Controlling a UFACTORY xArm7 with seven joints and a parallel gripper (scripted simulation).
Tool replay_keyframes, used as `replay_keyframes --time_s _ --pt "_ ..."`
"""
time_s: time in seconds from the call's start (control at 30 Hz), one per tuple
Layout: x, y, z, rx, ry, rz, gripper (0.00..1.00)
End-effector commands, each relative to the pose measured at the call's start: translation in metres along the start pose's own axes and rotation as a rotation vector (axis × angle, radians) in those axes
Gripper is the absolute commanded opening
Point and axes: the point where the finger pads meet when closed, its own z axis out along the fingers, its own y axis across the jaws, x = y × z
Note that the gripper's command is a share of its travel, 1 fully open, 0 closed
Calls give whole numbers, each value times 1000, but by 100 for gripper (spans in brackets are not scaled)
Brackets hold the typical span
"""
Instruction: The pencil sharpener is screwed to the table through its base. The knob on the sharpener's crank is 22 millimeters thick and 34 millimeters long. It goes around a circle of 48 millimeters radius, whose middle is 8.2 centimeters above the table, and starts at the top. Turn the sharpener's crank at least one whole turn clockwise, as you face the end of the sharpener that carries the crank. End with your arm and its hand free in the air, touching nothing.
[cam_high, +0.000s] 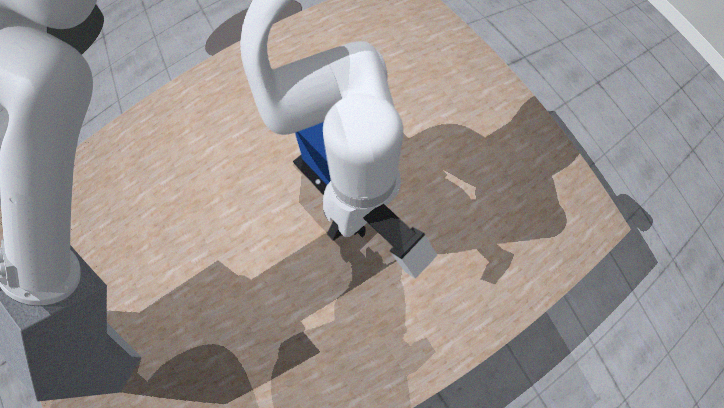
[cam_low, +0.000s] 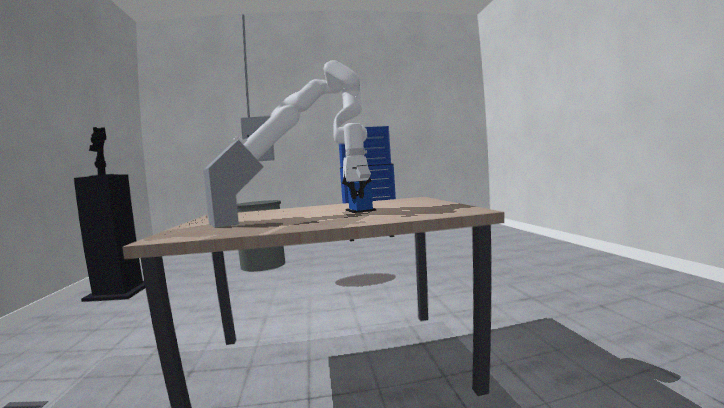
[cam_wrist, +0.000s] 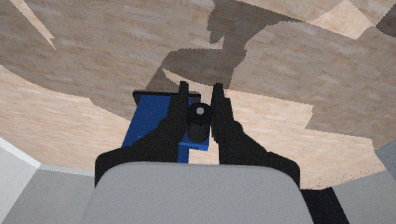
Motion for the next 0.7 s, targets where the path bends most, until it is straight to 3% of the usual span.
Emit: replay_keyframes --time_s 0.0,0.67 --pt "1 -1 -4 1 3 1 0" --pt "1 -2 -9 1 3 1 0"
